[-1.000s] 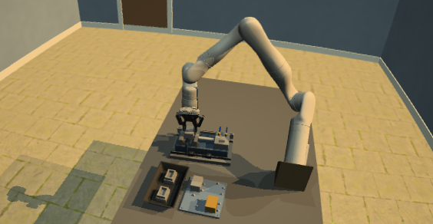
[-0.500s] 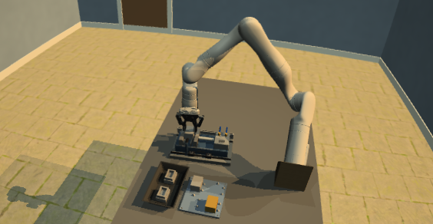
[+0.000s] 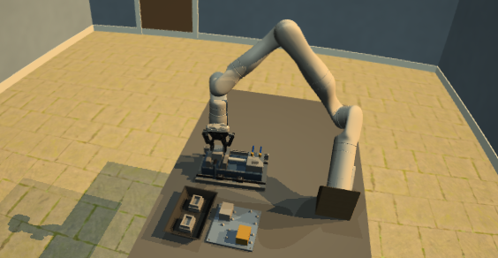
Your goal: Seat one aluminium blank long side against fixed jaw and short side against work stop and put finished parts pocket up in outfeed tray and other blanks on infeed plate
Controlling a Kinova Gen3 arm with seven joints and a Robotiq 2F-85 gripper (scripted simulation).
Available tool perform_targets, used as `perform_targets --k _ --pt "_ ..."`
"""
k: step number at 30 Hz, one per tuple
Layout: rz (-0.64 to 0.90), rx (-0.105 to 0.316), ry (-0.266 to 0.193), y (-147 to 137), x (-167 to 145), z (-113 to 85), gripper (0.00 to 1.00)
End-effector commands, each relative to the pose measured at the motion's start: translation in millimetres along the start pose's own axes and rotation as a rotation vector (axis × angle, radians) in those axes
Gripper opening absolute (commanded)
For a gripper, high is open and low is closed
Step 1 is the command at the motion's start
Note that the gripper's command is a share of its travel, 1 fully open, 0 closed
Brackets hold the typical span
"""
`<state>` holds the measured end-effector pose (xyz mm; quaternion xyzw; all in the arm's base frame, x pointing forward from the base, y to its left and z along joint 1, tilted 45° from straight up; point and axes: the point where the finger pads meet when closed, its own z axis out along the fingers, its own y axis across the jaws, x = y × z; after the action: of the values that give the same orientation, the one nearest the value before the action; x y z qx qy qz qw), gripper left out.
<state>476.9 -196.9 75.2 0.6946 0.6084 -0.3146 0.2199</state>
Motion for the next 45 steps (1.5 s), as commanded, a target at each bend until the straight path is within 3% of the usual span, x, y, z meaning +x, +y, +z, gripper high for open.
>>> perform_targets --k 1,45 --pt "0.000 -0.002 0.001 0.6 0.3 -1.0 0.00" --pt "0.000 -0.002 0.001 2.1 4.3 -1.0 0.00"
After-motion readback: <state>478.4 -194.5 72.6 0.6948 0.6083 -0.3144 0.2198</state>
